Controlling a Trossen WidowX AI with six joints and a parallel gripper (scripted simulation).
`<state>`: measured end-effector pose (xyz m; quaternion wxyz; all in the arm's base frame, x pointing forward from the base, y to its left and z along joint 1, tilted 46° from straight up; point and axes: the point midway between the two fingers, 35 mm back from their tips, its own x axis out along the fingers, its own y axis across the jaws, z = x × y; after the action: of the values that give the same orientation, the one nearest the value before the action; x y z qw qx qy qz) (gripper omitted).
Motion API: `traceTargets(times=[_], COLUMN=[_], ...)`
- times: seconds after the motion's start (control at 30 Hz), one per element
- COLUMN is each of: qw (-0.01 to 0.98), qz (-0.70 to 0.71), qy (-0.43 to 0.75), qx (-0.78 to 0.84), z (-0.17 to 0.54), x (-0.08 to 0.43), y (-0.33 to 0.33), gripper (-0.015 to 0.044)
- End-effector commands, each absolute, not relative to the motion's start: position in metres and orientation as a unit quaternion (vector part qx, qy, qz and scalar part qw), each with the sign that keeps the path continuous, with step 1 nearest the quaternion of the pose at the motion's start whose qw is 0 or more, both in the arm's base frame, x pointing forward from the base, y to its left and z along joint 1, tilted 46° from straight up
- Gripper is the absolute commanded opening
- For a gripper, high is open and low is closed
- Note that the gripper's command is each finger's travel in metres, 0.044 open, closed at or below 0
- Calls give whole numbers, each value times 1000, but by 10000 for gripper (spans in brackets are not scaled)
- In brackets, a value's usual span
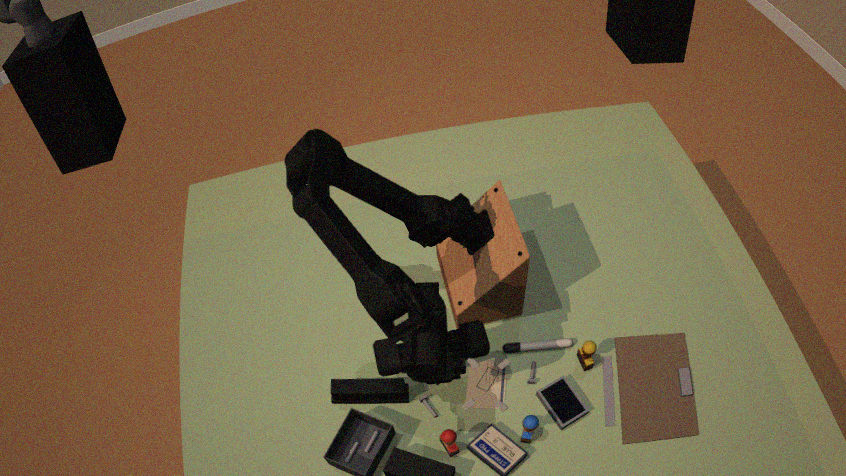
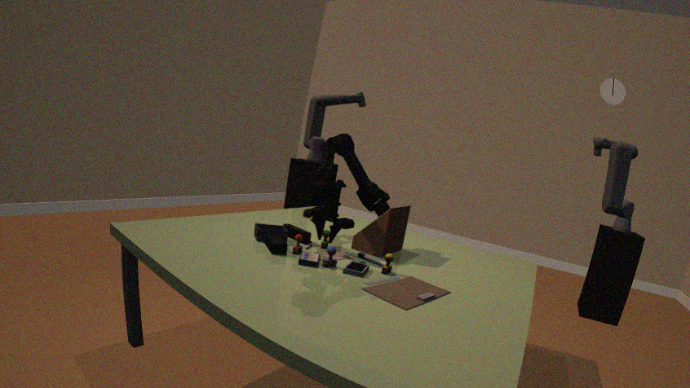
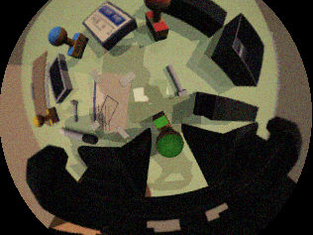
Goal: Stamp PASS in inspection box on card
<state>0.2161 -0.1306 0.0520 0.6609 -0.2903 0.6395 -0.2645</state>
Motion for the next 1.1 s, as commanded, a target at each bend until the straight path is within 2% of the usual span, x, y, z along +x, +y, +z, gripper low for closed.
traceTargets(times=[0.0,0.33,0.43,1.07], qw=[661,661,661,662], qz=[-265,-265,-265,-264], qy=[639,639,639,639], qx=[-290,-290,-290,-289], z=[52,52,53,58], x=[216,216,216,217], y=[-131,-131,-130,-123], gripper=[143,76,0,0])
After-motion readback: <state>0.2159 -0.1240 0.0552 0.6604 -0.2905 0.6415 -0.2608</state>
